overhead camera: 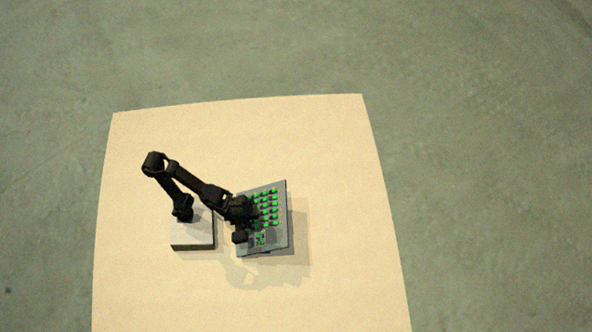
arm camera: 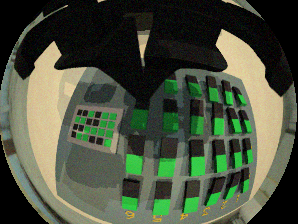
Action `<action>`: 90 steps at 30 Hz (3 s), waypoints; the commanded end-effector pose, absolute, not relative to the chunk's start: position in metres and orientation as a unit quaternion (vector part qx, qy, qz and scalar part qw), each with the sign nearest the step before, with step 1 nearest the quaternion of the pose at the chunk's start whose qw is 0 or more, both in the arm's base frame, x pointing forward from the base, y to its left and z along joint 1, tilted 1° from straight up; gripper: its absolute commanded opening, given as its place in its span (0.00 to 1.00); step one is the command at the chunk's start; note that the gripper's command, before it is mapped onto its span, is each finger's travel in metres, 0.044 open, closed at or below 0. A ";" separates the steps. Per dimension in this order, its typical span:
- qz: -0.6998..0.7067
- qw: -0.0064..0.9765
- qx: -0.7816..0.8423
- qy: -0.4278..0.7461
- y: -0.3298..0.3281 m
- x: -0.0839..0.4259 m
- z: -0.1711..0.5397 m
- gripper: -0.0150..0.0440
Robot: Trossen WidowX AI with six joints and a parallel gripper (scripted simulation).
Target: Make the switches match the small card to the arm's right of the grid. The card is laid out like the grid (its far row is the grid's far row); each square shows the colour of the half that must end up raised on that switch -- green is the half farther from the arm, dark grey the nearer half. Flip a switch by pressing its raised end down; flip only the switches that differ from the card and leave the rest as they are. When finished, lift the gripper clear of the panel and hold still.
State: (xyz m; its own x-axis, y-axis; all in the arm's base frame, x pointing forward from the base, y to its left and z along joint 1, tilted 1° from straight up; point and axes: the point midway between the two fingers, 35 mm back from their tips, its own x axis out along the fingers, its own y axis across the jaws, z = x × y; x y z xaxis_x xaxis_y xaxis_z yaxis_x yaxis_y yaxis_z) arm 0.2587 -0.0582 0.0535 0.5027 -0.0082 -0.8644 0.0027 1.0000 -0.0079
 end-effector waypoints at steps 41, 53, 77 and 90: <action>-0.002 0.870 0.001 0.494 0.053 0.216 0.050 0.25; -0.002 0.870 0.001 0.494 0.053 0.224 0.037 0.25; -0.002 0.870 0.001 0.493 0.053 0.225 0.035 0.25; -0.002 0.870 0.001 0.493 0.053 0.226 0.033 0.25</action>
